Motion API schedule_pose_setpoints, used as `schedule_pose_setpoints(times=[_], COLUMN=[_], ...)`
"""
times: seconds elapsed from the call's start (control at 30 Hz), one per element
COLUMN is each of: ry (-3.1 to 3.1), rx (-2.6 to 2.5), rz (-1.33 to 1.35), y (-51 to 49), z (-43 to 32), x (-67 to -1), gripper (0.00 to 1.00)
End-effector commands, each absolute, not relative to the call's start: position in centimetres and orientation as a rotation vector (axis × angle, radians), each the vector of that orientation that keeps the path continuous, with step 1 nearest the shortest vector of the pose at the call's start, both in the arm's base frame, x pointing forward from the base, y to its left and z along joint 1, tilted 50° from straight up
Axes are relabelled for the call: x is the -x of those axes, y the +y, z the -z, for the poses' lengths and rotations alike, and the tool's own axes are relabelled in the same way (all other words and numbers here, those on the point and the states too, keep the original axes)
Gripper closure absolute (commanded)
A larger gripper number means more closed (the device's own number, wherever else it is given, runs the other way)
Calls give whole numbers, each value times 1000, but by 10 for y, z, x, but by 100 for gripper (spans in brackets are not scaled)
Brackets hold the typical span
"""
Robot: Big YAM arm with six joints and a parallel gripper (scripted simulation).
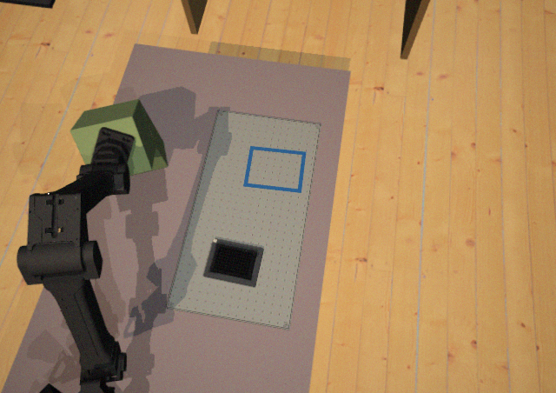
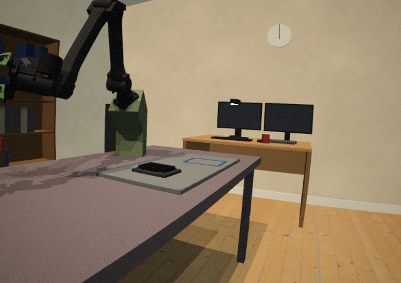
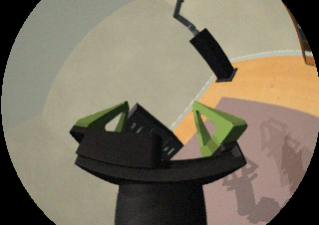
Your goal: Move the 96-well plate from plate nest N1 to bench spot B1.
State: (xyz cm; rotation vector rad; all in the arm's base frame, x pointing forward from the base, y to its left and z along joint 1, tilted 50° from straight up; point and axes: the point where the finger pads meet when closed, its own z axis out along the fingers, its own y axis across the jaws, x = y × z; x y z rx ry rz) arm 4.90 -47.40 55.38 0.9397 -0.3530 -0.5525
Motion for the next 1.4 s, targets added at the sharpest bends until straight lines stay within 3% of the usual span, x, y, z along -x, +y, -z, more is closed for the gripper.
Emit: schedule_pose_setpoints(times=[0.0,0.53,0.73,0.8,1.37], ry=[-360,-360,-240,-168,89], rx=[-931,-931,-992,-1050,-1151], rz=[549,549,590,619,697], y=[-471,-471,-463,-481,-482], z=[-558,-558,-569,-537,-508], x=[-47,-47,-74,-91,-152], gripper=[0,0,0,0,0])
